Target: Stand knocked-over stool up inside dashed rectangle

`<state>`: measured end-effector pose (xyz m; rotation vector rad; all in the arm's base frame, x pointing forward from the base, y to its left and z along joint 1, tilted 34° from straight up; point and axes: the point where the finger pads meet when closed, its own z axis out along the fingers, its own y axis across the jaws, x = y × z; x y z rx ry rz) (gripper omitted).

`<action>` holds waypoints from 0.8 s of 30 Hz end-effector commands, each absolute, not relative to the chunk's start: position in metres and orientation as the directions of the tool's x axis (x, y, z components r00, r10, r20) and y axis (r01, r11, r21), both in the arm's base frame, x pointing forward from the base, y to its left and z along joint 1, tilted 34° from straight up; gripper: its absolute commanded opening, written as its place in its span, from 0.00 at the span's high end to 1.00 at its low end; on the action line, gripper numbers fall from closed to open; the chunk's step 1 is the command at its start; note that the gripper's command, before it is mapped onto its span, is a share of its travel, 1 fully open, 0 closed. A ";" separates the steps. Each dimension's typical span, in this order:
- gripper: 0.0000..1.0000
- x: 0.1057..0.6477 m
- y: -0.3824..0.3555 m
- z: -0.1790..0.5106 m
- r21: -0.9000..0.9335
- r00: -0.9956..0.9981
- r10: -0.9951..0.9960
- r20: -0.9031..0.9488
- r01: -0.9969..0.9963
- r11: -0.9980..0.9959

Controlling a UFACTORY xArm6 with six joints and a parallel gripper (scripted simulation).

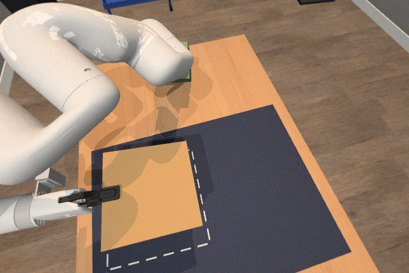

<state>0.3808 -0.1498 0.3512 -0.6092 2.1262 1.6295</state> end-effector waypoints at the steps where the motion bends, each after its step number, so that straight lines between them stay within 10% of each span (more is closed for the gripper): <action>1: 0.79 0.382 -0.153 0.351 0.799 -0.827 -0.104 -0.552 -0.561 0.218; 24: 0.79 0.384 -0.158 0.349 0.804 -0.827 -0.104 -0.552 -0.561 0.197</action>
